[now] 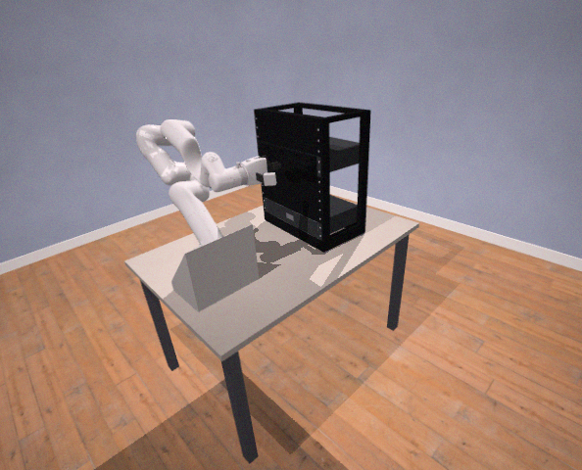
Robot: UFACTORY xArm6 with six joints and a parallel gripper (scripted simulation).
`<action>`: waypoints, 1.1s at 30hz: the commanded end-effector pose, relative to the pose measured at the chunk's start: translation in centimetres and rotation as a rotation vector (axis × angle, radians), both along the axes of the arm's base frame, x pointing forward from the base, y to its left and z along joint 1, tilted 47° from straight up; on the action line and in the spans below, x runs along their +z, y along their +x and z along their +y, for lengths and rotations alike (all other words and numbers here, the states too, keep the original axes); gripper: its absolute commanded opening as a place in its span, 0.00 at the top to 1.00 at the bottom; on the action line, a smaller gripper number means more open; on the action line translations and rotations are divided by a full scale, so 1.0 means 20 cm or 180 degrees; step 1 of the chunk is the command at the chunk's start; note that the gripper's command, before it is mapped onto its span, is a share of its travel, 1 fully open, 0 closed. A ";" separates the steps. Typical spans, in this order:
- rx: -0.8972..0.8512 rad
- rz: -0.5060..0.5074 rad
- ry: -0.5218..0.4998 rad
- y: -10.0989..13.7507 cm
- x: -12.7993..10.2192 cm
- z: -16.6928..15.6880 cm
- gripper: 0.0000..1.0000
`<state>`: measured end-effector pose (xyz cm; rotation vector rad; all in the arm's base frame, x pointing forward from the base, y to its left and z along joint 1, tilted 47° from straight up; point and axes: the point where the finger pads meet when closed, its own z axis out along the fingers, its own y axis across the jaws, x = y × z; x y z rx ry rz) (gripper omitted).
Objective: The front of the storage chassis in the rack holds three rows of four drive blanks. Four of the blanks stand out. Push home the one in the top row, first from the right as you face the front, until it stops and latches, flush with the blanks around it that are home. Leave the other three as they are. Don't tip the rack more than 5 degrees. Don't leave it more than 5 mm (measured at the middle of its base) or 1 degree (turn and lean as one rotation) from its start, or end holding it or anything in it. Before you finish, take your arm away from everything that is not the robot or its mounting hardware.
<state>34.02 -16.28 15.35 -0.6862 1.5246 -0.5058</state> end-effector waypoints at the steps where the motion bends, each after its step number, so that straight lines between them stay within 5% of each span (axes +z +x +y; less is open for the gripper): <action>1: 0.0019 -0.0012 -0.0008 -0.14 0.02 -0.02 1.00; 17: 0.0019 -0.0012 -0.0008 -0.48 0.05 -0.05 1.00; 33: 0.0019 -0.0012 -0.0008 -0.53 0.05 -0.06 1.00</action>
